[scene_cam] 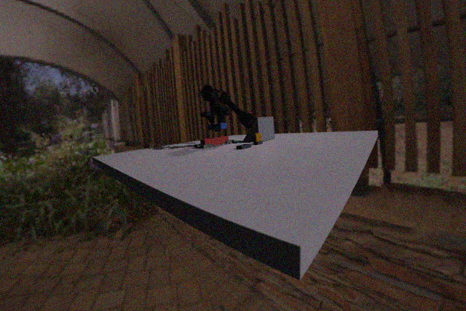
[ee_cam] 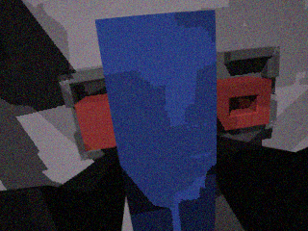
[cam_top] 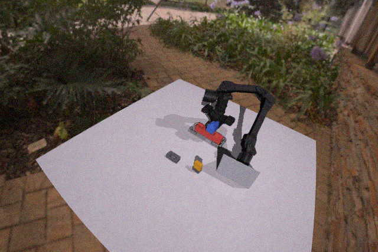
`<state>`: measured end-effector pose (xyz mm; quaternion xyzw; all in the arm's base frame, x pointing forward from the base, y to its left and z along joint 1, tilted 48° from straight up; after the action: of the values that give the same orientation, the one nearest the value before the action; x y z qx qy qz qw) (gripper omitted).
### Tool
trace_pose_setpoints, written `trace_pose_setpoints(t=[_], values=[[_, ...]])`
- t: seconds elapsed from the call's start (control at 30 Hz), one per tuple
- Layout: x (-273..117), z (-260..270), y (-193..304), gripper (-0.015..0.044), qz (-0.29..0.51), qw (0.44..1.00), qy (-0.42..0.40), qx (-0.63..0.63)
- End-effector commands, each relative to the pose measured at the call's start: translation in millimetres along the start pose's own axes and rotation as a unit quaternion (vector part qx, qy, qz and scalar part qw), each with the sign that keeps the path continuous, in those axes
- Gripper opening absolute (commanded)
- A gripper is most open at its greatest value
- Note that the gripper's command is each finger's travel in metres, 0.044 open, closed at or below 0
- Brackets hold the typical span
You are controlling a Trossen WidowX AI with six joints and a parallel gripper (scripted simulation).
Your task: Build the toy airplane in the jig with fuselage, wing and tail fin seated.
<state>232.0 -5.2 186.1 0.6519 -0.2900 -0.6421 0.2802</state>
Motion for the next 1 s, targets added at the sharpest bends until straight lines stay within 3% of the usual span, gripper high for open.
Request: trace_pose_setpoints(t=[0.0, 0.97], values=[[3.7, -0.2, 0.3, 0.0195, 0.002, 1.000, 0.001, -0.002], [37.8, -0.9, 1.5, 0.0181, 0.000, 1.000, 0.001, 0.001]])
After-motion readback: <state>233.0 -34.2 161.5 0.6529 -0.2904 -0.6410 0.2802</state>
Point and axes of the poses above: the point midway between the two fingers, 35 mm back from their tips, its own x axis out along the fingers, its own z axis across the jaws, y = z × x, the point moved 5 cm from there along -x, back along the fingers, and after that the axes turned 5 degrees about -x, right-handed, at the moved point
